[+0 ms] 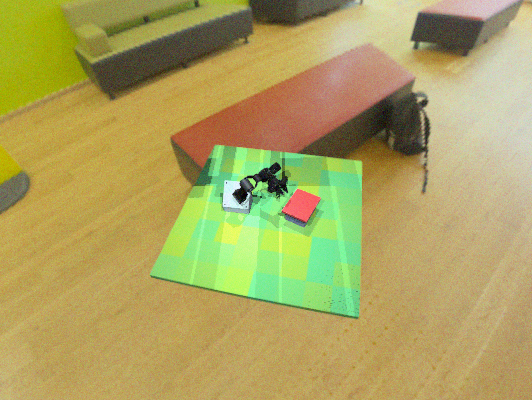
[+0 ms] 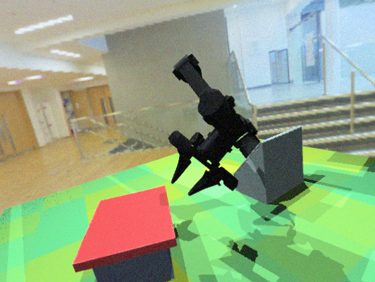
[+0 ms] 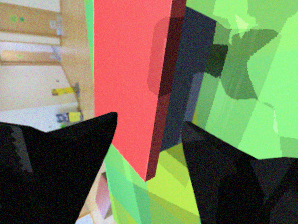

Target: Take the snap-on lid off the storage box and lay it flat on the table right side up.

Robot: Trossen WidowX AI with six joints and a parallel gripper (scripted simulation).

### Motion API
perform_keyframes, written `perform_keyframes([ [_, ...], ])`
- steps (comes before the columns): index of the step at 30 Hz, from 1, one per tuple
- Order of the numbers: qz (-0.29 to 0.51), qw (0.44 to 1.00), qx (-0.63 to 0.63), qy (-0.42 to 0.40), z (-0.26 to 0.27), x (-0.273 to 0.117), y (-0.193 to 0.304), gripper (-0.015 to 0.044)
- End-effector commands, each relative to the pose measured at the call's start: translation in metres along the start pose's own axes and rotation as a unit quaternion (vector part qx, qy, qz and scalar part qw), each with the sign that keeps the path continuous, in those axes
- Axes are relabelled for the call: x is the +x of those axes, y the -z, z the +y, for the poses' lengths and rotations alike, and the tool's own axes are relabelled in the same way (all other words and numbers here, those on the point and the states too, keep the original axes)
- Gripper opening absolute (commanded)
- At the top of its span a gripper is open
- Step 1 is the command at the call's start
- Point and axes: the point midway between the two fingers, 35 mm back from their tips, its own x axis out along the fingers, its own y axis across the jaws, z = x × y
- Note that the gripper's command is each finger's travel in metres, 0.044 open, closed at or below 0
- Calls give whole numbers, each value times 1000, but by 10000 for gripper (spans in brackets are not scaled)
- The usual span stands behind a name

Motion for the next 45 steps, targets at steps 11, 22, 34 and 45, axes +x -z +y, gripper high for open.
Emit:
perform_keyframes([
  [11,5,1000,-4,13,-7,20,4,235],
  [22,6,1000,-4,15,-7,38,6,235],
  [34,4,1000,-4,9,-6,56,3,235],
  [45,-1,1000,-6,0,-4,70,-3,235],
])
